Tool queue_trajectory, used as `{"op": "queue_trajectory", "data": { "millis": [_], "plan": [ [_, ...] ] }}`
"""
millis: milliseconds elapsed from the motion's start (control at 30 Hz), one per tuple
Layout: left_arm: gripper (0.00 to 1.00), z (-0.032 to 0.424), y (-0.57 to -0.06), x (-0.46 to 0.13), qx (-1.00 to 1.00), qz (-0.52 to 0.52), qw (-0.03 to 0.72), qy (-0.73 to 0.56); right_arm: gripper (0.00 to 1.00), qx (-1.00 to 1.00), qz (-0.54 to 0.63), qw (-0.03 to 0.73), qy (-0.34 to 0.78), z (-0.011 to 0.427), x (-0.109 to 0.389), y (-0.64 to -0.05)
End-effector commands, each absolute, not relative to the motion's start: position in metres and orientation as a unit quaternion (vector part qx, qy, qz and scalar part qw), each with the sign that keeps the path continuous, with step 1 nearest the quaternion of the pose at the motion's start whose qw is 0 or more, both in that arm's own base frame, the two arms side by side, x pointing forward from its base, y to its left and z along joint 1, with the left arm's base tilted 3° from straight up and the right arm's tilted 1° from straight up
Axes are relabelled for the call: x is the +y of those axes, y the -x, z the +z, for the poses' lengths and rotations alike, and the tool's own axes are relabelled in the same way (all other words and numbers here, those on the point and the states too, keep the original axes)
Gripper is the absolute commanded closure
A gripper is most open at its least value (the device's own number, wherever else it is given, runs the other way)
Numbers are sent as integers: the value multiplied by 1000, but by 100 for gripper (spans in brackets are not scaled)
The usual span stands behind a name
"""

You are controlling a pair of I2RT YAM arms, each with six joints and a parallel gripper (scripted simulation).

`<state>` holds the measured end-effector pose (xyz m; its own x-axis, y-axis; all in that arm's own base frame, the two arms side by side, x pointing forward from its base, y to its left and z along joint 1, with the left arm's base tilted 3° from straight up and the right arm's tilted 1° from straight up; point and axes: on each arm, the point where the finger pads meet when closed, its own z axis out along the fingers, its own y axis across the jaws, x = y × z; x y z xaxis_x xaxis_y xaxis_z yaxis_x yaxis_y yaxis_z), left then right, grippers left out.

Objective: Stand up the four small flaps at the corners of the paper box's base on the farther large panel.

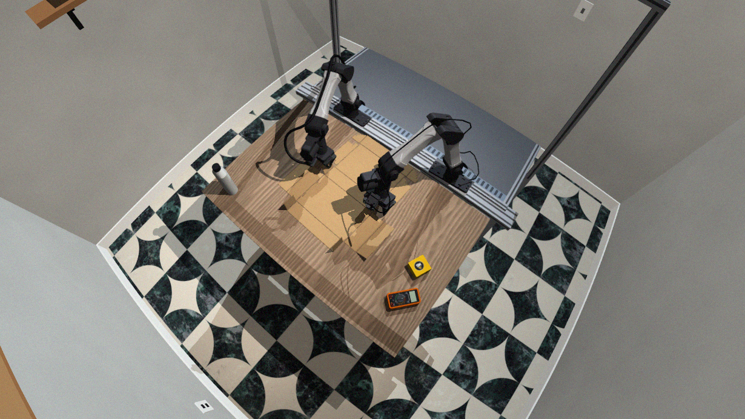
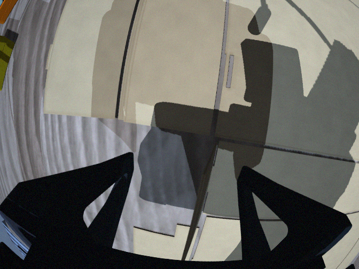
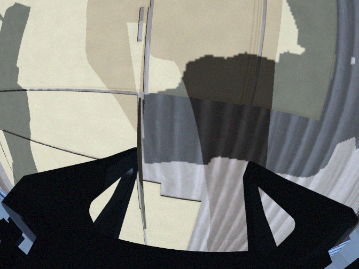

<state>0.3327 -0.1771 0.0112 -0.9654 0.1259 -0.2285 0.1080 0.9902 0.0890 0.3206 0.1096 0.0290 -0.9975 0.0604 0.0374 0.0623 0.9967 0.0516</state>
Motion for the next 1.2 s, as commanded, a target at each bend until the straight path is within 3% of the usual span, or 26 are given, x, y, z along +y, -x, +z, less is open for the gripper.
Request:
{"op": "queue_trajectory", "data": {
  "millis": [0, 367, 600, 1033, 1067, 1167],
  "plan": [
    [24, 12, -340, -172, 990, 55, 118, -54, 24, -998, -54, -24, 17, 53, 123, -337],
    [24, 12, -340, -172, 990, 55, 118, -54, 24, -997, -66, -15, 22, 122, 115, -331],
    [24, 12, -340, -172, 990, 55, 118, -54, 24, -998, -61, 2, 22, 112, 116, -330],
    [24, 12, -340, -172, 990, 55, 118, -54, 24, -998, -56, 9, 24, 108, 169, -337],
    [24, 12, -340, -172, 990, 55, 118, -54, 24, -997, -64, -16, 28, 127, 164, -339],
    [24, 12, -340, -172, 990, 55, 118, -54, 24, -997, -64, -16, 28, 128, 164, -339]
  ]
}}
